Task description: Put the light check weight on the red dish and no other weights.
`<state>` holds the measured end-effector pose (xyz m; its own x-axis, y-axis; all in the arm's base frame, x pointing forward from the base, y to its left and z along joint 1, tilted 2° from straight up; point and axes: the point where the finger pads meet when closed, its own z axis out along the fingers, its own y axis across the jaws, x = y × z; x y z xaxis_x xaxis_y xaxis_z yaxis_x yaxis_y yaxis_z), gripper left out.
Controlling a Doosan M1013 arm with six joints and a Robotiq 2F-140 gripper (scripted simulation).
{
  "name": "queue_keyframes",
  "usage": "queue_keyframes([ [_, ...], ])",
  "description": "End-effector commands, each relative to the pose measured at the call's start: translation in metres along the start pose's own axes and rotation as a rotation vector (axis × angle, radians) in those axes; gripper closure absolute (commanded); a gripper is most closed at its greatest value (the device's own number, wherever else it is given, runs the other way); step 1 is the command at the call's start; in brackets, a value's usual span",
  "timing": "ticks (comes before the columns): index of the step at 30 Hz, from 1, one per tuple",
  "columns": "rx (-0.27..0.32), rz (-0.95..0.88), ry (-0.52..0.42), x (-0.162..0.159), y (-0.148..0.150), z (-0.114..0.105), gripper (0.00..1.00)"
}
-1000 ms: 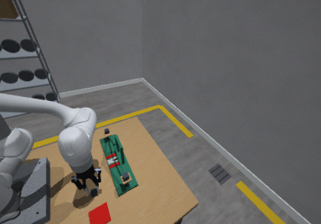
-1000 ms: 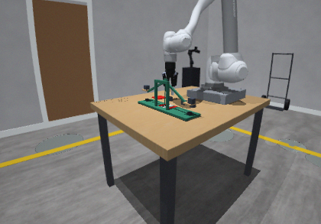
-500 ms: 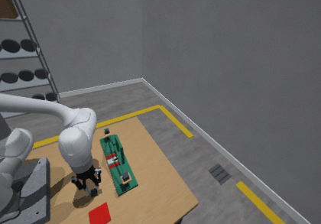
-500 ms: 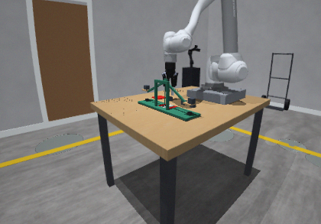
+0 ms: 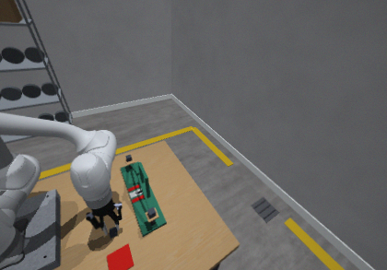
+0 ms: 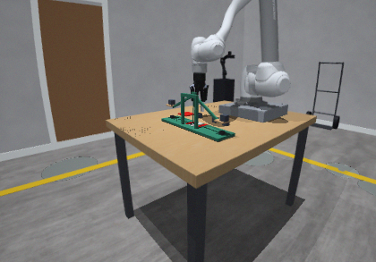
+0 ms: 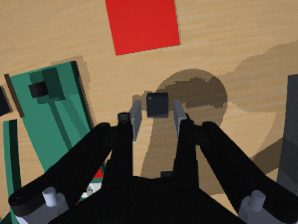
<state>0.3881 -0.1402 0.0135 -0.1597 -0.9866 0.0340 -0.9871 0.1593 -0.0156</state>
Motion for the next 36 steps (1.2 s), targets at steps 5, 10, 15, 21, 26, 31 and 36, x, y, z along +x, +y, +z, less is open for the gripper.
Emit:
queue_keyframes([
  [5,0.000,0.000,0.000,0.000,0.000,0.000,0.65],
  [10,0.000,0.000,0.000,0.000,0.000,0.000,0.65],
  [15,0.000,0.000,0.000,0.000,0.000,0.000,0.65],
  [21,0.000,0.000,0.000,0.000,0.000,0.002,0.65],
  [26,0.000,0.000,0.000,0.000,0.000,0.006,0.65],
  [31,0.000,0.000,0.000,0.000,0.000,0.016,0.65],
  [36,0.000,0.000,0.000,0.000,0.000,0.027,0.65],
])
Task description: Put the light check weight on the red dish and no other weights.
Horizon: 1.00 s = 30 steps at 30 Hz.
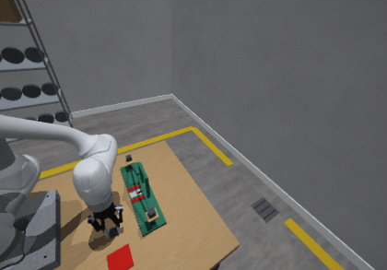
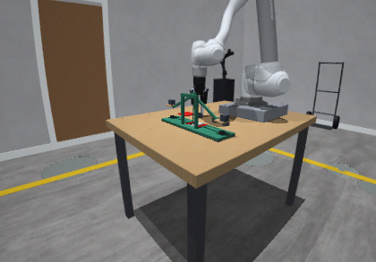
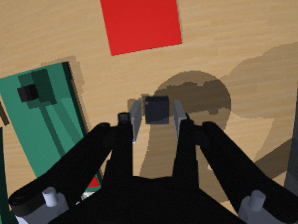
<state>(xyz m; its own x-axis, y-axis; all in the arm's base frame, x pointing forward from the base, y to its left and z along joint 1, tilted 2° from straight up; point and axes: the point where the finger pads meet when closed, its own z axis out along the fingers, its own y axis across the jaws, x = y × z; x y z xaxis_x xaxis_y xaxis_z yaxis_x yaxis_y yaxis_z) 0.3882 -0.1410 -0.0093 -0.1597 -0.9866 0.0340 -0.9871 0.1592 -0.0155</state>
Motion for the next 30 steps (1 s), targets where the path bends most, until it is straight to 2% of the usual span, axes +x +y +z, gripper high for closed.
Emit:
queue_keyframes([
  [1,0.000,0.000,0.000,0.0000,-0.0001,0.0057,0.65],
  [10,0.000,0.000,0.000,0.0000,-0.0001,0.0127,0.65],
  [30,0.000,0.000,0.000,0.0000,-0.0001,0.0129,0.65],
])
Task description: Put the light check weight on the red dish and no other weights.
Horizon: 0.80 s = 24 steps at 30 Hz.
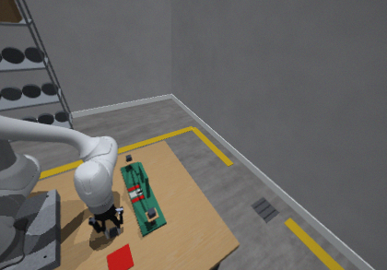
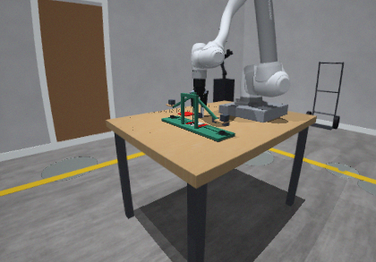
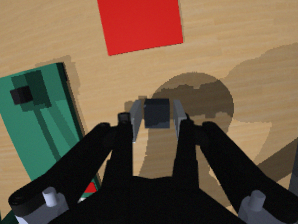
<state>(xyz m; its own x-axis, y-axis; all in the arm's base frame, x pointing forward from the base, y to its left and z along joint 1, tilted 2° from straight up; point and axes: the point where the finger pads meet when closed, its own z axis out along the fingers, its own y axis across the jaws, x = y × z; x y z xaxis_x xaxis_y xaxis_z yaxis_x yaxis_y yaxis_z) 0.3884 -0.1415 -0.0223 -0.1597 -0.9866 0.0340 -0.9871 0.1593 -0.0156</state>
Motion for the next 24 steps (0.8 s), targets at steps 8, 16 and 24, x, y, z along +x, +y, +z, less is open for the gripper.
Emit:
queue_keyframes([
  [8,0.000,0.000,0.000,-0.0001,0.0000,0.0000,0.65],
  [16,0.000,0.000,0.000,-0.0001,0.0000,0.0000,0.65],
  [24,0.000,0.000,0.000,-0.0001,0.0000,0.0000,0.76],
])
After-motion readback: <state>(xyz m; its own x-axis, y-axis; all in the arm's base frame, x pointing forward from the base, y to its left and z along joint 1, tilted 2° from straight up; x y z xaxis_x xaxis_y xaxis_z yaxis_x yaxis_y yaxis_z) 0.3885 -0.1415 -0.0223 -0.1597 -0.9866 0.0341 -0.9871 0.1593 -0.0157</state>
